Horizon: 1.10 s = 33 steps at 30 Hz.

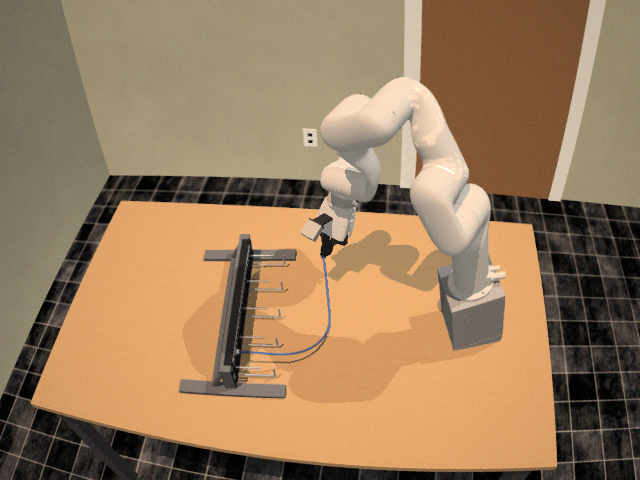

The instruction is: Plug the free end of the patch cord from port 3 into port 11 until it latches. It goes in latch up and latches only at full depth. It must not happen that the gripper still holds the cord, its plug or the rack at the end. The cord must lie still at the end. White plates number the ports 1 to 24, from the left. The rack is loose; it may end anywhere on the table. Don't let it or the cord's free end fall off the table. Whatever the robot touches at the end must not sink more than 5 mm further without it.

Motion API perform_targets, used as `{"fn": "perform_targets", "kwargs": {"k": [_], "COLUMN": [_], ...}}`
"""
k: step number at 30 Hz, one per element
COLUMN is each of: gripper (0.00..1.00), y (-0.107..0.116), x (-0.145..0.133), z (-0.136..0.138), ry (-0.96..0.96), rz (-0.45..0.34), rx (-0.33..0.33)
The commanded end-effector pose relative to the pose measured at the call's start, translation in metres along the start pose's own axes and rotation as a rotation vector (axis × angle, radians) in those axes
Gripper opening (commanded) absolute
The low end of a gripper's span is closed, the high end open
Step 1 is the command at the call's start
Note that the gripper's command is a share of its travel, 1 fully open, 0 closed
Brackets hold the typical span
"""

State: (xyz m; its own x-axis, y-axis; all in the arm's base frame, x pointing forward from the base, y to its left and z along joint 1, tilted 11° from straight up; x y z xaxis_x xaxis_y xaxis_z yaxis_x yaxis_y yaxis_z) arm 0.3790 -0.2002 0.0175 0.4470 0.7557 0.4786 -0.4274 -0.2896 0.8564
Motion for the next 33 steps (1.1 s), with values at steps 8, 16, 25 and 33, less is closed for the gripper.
{"fn": "perform_targets", "kwargs": {"k": [8, 16, 25, 33], "gripper": [0.00, 0.00, 0.00, 0.00], "y": [-0.004, -0.007, -0.009, -0.009], "x": [-0.024, -0.039, -0.042, -0.042], "z": [0.019, 0.046, 0.060, 0.060], "ry": [0.276, 0.557, 0.681, 0.684], "rz": [-0.154, -0.282, -0.331, -0.332], "rx": [0.113, 0.174, 0.193, 0.194]}}
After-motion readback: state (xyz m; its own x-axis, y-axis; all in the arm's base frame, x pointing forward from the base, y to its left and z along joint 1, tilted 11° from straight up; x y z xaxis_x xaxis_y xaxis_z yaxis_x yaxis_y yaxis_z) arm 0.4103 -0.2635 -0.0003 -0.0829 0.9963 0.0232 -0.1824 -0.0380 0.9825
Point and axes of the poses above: the point where the finger pads meet when closed, its own y axis back along the fingers, its own z axis across the jaws, x = y × z, the point moved 4 cm from there along y, back along the fingers, and after that the axes turned 3 degrees about -y, right-handed, at the moved point
